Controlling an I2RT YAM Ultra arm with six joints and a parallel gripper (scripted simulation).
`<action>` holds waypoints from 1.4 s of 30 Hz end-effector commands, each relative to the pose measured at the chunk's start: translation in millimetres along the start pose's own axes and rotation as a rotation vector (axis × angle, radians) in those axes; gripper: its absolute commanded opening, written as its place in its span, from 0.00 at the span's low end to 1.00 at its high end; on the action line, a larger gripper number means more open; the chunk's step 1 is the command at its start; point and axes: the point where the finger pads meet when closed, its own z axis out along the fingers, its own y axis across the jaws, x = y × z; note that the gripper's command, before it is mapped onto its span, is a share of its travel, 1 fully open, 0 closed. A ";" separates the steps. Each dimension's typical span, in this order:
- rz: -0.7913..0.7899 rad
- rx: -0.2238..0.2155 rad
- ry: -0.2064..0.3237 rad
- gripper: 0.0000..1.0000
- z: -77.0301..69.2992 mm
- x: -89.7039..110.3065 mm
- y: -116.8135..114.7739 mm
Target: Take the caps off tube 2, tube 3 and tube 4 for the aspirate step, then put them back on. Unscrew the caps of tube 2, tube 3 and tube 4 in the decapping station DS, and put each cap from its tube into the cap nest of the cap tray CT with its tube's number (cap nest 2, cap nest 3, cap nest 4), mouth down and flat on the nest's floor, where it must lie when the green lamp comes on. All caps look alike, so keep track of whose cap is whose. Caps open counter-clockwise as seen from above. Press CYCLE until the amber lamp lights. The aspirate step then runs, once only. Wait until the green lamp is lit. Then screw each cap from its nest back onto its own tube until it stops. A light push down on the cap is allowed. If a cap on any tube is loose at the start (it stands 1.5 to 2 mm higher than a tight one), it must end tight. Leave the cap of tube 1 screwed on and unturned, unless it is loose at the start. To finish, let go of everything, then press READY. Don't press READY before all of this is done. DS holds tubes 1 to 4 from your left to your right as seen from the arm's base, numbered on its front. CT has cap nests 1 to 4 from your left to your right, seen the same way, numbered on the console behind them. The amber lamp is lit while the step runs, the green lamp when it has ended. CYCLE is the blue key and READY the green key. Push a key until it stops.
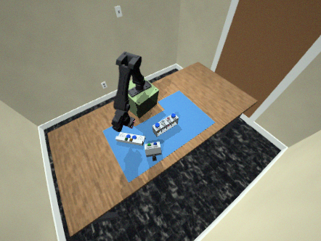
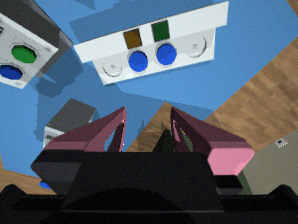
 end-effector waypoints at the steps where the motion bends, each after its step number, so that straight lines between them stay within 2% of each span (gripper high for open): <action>1: 0.257 -0.012 -0.038 0.49 -7.3 -3.8 9.7; 2: 0.257 -0.012 -0.038 0.49 -7.3 -3.7 9.7; 5: 0.424 -0.015 -0.037 0.49 -7.0 5.8 23.5; 6: 0.424 -0.015 -0.037 0.49 -7.0 5.8 23.5; 8: 0.569 -0.018 -0.034 0.49 -6.7 15.3 37.4; 10: 0.569 -0.018 -0.034 0.49 -6.7 15.3 37.4; 11: 0.674 -0.021 -0.035 0.49 -6.6 20.1 44.2; 14: 0.757 -0.022 -0.034 0.49 -6.4 24.8 51.2; 15: 0.841 -0.024 -0.033 0.49 -6.3 29.6 58.1; 25: 0.852 -0.026 -0.030 0.49 -5.1 77.3 127.3; 27: 0.852 -0.026 -0.030 0.49 -5.1 77.3 127.3; 34: 0.852 -0.027 -0.029 0.49 -4.6 109.1 173.3; 38: 0.852 -0.027 -0.029 0.49 -4.5 109.1 173.3; 42: 0.852 -0.027 -0.028 0.49 7.4 108.7 173.4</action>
